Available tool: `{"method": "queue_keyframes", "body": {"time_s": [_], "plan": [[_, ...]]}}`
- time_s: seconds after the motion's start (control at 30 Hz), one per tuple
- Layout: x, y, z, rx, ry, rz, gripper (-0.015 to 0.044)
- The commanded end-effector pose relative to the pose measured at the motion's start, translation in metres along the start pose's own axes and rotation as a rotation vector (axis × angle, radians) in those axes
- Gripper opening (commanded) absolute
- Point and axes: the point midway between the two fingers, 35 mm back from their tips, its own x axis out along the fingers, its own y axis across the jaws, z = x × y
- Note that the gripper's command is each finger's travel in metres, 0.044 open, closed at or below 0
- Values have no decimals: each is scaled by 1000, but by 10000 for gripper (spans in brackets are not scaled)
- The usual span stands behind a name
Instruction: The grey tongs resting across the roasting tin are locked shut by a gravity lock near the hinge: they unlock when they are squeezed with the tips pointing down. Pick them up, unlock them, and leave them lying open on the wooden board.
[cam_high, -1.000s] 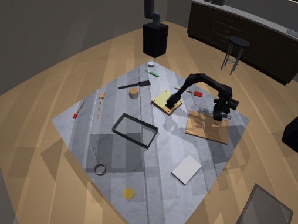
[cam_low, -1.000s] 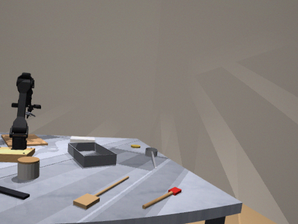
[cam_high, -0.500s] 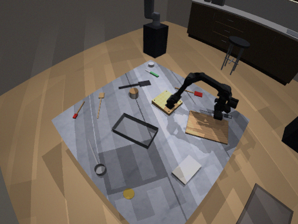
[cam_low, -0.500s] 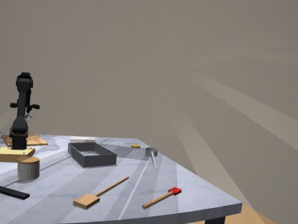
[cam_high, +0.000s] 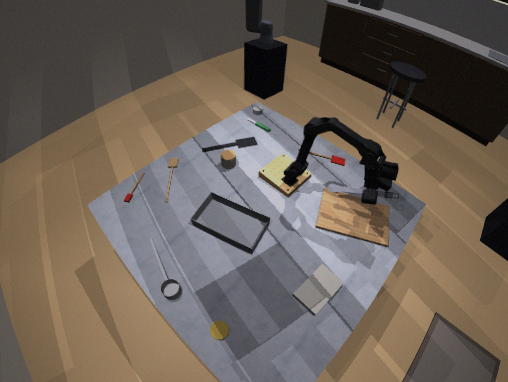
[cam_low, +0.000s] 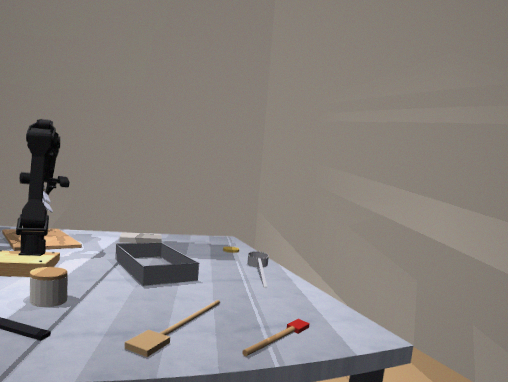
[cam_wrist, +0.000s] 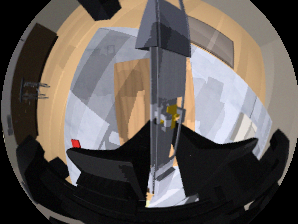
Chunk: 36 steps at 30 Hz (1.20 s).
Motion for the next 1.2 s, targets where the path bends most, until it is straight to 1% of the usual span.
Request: {"method": "queue_keyframes", "body": {"time_s": [0.0,0.5,1.17], "plan": [[-4,0,2,11,-72,8,-150],[-19,-3,3,22,-353,22,-150],[-44,0,-8,-21,-703,23,-150]]}}
